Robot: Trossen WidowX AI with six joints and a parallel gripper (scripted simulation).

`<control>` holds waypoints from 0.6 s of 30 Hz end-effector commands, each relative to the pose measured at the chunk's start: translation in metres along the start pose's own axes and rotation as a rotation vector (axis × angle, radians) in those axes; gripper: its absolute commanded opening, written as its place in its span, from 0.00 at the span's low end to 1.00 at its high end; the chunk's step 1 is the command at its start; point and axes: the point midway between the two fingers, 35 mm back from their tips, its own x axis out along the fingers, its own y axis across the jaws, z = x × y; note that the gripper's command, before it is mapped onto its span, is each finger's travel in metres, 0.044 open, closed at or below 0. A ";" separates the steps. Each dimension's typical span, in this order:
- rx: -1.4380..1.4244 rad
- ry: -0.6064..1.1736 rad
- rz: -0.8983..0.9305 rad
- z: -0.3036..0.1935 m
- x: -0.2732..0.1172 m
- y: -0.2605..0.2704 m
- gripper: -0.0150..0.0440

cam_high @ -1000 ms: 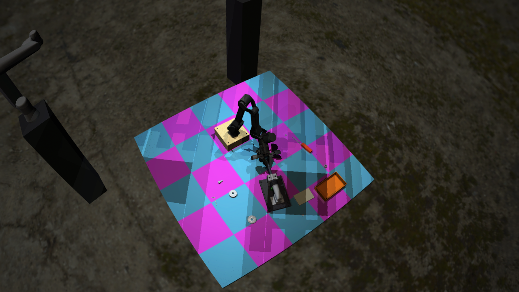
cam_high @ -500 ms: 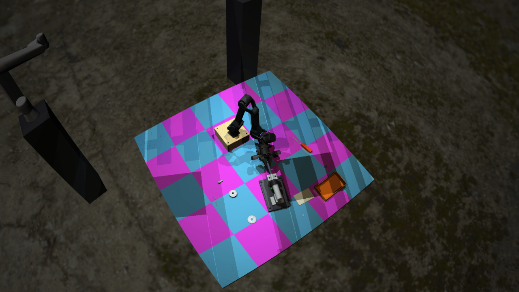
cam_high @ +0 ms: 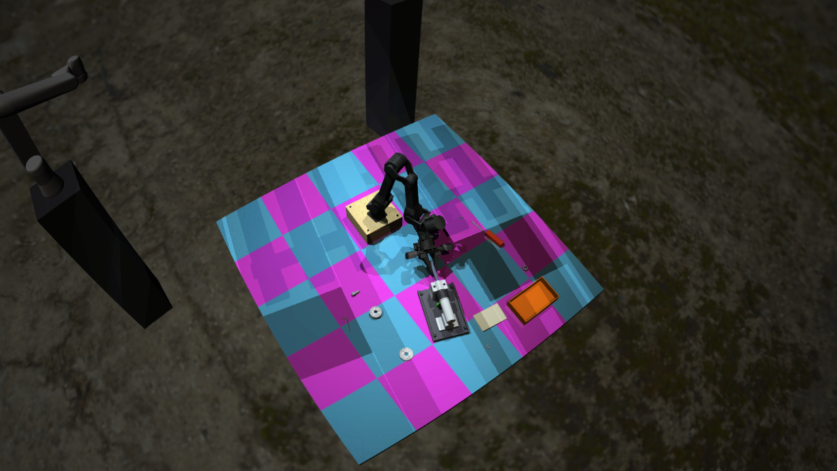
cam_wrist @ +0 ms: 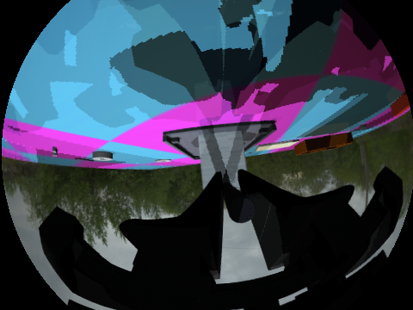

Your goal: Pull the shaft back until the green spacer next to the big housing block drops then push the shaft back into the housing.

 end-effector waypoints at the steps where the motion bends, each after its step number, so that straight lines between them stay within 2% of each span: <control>1: -0.001 0.003 0.002 -0.002 0.002 0.000 0.25; 18: -0.001 0.003 0.002 -0.004 0.006 0.000 0.25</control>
